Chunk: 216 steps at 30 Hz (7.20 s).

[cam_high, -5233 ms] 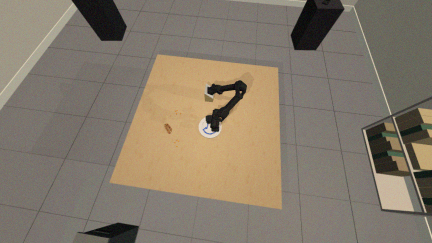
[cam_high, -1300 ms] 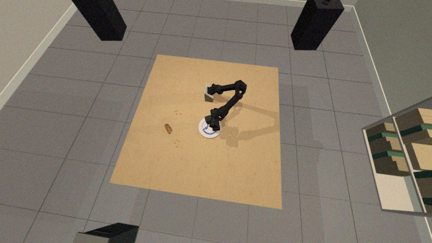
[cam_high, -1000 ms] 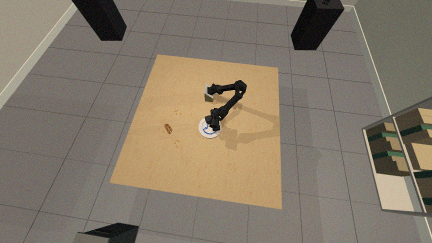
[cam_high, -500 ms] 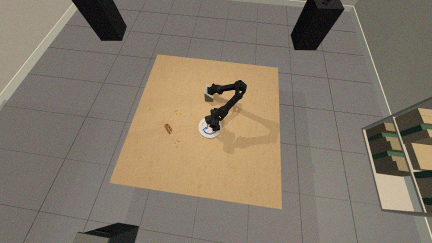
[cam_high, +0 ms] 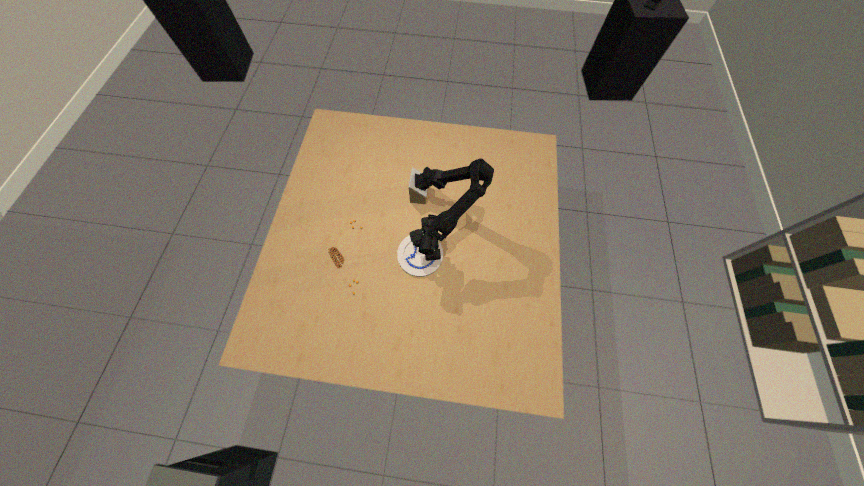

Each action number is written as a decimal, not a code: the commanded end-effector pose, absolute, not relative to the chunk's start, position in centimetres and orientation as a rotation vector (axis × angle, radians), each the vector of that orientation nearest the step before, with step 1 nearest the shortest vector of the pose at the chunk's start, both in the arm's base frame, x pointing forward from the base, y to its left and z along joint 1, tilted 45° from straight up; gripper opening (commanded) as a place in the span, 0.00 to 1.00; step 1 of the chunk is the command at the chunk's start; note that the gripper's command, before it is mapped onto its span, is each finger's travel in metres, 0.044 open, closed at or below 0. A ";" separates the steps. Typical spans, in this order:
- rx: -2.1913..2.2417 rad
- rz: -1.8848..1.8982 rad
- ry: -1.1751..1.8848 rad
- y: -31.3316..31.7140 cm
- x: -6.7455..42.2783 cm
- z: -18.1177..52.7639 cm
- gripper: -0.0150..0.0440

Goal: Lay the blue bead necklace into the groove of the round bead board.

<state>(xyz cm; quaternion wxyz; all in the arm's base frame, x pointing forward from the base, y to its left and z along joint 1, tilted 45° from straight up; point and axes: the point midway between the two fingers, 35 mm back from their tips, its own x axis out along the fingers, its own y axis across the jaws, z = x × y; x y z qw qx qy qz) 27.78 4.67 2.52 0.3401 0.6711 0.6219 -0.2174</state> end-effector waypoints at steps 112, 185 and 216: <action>1.576 -0.363 1.614 4.5 27.5 1.6 0.25; 1.581 -0.366 1.619 4.3 26.0 1.9 1.00; 1.465 -0.239 1.607 1.6 26.3 3.3 0.46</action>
